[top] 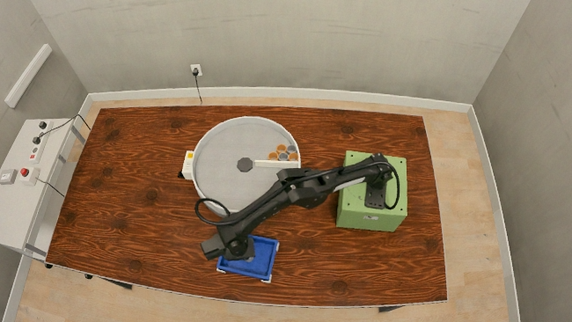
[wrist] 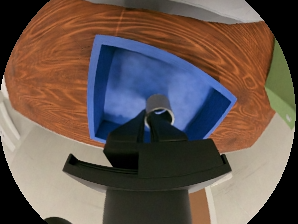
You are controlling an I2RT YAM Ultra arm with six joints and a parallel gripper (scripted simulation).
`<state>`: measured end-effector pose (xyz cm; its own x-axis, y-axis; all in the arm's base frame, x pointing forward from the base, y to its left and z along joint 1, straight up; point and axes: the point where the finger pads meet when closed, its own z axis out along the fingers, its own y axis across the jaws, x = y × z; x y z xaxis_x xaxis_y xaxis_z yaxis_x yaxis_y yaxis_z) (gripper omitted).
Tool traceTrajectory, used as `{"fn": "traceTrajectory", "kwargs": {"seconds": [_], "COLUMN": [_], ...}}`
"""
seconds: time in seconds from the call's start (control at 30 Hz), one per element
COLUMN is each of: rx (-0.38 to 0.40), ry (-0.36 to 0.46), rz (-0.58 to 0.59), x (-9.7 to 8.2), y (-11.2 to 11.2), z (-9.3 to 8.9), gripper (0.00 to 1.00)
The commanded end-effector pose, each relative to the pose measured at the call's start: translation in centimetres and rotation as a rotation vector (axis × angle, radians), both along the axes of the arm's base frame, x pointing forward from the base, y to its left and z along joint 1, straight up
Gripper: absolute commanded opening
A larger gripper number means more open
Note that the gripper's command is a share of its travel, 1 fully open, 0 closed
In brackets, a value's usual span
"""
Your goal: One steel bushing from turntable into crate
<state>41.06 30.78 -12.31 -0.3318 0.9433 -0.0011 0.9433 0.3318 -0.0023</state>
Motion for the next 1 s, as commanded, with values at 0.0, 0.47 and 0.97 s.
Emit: {"fn": "traceTrajectory", "kwargs": {"seconds": [0.0,0.47,0.97], "rx": [0.016,0.019,0.019], "ry": [-0.030,-0.034,-0.034], "rz": [0.002,0.003,0.003], "x": [0.80,0.68,0.68], "y": [0.21,0.31,0.31], "z": [1.82,1.50,1.50], "gripper": [0.00,0.00,0.00]}}
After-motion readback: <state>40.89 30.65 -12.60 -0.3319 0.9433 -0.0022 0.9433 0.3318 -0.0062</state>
